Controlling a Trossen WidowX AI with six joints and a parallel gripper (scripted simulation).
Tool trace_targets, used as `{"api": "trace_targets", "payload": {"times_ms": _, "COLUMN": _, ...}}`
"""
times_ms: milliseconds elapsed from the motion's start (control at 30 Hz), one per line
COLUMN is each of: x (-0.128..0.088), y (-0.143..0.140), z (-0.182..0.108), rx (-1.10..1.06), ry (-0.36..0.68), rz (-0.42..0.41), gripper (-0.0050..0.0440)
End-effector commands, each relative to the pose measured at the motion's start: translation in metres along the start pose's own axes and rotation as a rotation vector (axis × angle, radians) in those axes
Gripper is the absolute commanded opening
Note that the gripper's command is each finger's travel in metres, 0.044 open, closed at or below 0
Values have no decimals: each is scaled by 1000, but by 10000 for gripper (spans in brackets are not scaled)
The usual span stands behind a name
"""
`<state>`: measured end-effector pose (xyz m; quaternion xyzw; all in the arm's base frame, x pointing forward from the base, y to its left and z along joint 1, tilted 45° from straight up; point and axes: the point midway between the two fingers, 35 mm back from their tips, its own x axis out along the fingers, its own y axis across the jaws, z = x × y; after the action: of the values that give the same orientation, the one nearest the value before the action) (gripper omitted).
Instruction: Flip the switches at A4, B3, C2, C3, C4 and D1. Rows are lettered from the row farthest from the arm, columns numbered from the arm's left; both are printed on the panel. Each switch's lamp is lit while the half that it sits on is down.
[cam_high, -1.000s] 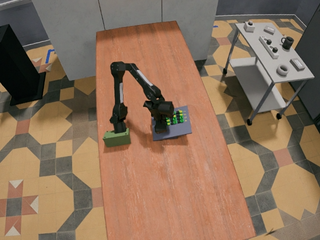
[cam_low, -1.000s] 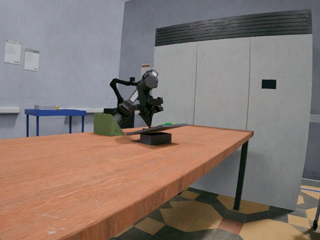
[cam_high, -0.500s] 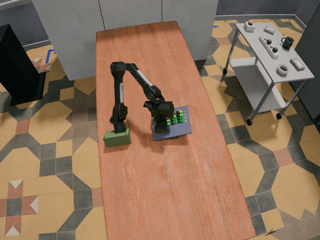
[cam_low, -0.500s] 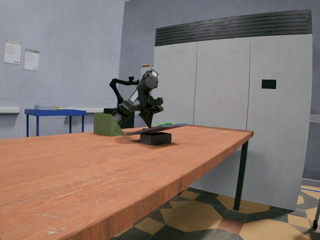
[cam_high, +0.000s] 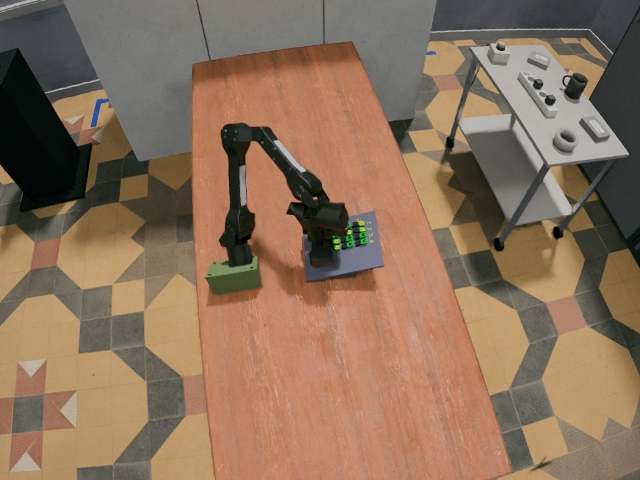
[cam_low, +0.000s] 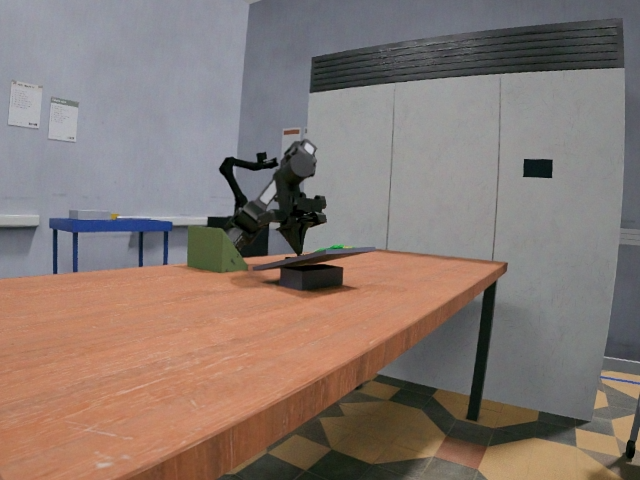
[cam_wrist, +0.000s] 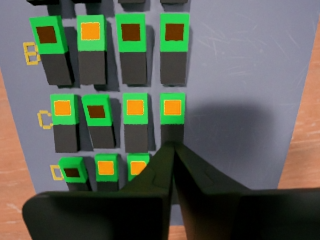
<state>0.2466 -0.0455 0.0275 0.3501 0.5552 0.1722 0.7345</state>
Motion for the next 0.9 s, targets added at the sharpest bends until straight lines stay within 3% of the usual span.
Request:
{"api": "trace_targets", "payload": {"times_ms": 0, "x": 2, "y": 1, "z": 1, "rx": -2, "ry": 0, "rz": 5, "gripper": -50}}
{"api": "trace_targets", "payload": {"times_ms": 467, "x": -1, "y": 0, "z": 5, "rx": -12, "ry": -10, "rz": -2, "gripper": -50}}
{"api": "trace_targets", "payload": {"times_ms": 633, "x": -47, "y": -6, "z": 16, "rx": -49, "ry": -22, "rz": -34, "gripper": -50}}
{"api": "trace_targets", "payload": {"times_ms": 867, "x": -66, "y": -1, "z": 8, "rx": -18, "ry": 13, "rz": -11, "gripper": -50}}
